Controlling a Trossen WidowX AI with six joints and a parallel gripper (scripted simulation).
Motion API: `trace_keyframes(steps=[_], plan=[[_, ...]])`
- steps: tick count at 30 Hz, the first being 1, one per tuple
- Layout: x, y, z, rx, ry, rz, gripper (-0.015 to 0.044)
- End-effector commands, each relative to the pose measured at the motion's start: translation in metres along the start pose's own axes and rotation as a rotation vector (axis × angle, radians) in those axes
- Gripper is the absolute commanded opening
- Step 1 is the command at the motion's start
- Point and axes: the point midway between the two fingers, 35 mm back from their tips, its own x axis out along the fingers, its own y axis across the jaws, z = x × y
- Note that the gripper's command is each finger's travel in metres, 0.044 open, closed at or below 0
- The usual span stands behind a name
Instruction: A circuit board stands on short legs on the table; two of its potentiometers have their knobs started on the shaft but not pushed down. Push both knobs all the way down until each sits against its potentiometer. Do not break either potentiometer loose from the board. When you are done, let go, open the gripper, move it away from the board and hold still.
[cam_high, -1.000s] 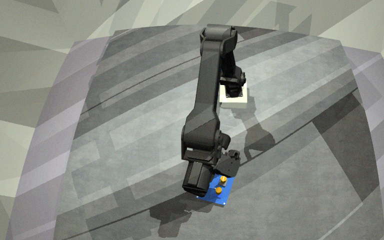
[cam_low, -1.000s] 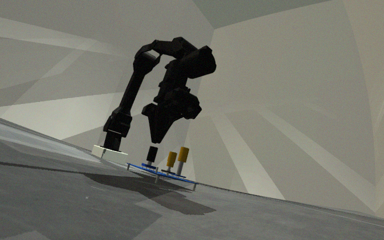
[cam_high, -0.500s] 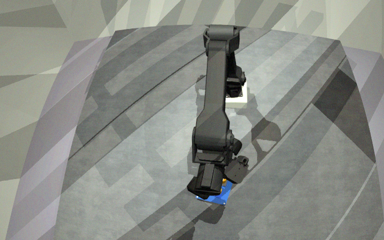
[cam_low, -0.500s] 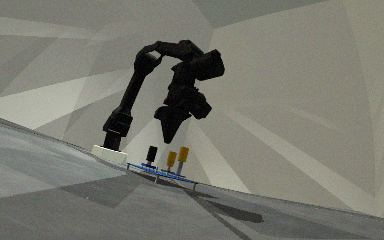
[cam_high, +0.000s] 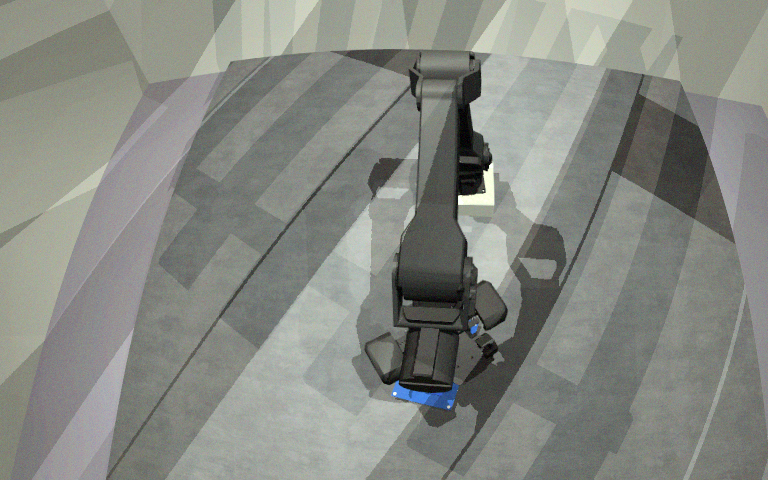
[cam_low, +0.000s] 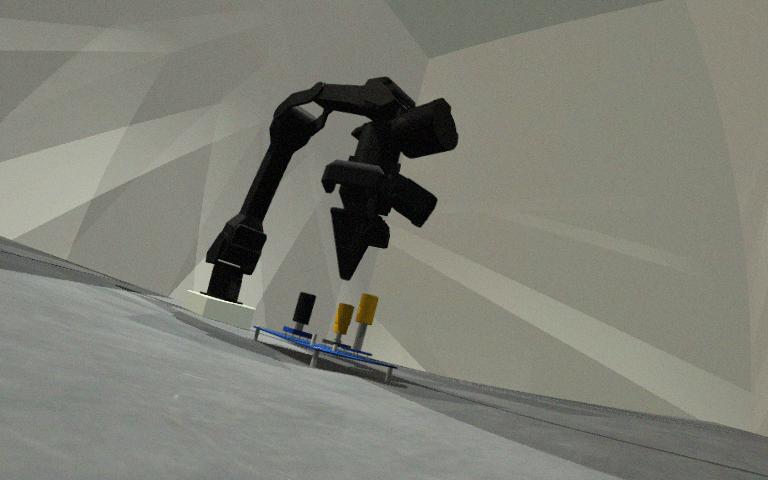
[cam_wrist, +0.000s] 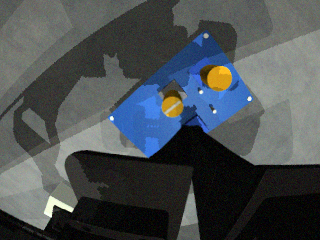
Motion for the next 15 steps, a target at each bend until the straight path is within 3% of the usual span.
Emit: trace_keyframes(steps=[1, 15], plan=[[-0.002, 0.002, 0.001, 0.154, 0.010, 0.002, 0.0000], [-0.013, 0.008, 0.007, 0.634, 0.024, 0.005, 0.0000]])
